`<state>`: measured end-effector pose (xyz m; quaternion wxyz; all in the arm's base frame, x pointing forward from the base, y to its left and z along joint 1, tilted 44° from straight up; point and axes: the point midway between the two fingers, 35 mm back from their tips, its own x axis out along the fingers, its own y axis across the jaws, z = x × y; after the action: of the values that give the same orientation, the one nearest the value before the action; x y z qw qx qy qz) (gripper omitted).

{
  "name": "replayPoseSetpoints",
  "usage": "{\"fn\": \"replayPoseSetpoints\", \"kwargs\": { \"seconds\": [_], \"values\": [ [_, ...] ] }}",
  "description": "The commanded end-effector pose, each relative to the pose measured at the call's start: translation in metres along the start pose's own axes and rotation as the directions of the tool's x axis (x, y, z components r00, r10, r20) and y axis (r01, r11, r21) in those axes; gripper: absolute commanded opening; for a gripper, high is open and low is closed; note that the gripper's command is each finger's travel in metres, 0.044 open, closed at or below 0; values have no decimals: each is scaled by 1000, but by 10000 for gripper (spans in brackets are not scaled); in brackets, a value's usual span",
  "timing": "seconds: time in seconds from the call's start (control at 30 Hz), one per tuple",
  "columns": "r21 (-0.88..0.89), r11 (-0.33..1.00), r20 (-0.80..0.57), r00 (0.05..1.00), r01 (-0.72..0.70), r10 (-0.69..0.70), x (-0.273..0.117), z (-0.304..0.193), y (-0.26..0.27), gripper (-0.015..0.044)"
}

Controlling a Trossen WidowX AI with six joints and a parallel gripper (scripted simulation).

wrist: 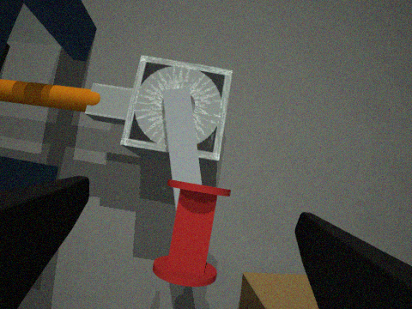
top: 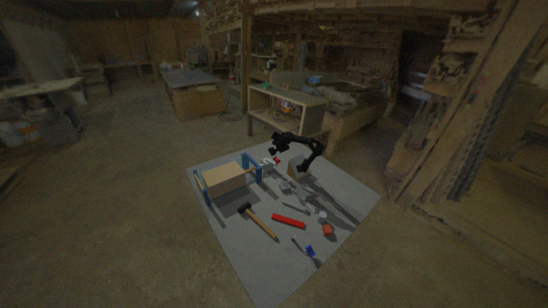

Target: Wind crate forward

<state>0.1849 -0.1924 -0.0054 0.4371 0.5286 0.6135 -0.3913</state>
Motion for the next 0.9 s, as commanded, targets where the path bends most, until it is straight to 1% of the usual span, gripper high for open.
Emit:
{"fn": "replayPoseSetpoints", "kwargs": {
  "seconds": [0.0, 0.87],
  "values": [
    [3, 1000, 1, 1000, 6, -6, 5, -3, -1, 440],
    [2, 1000, -2, 1000, 9, -9, 44, -21, 0, 440]
  ]
}}
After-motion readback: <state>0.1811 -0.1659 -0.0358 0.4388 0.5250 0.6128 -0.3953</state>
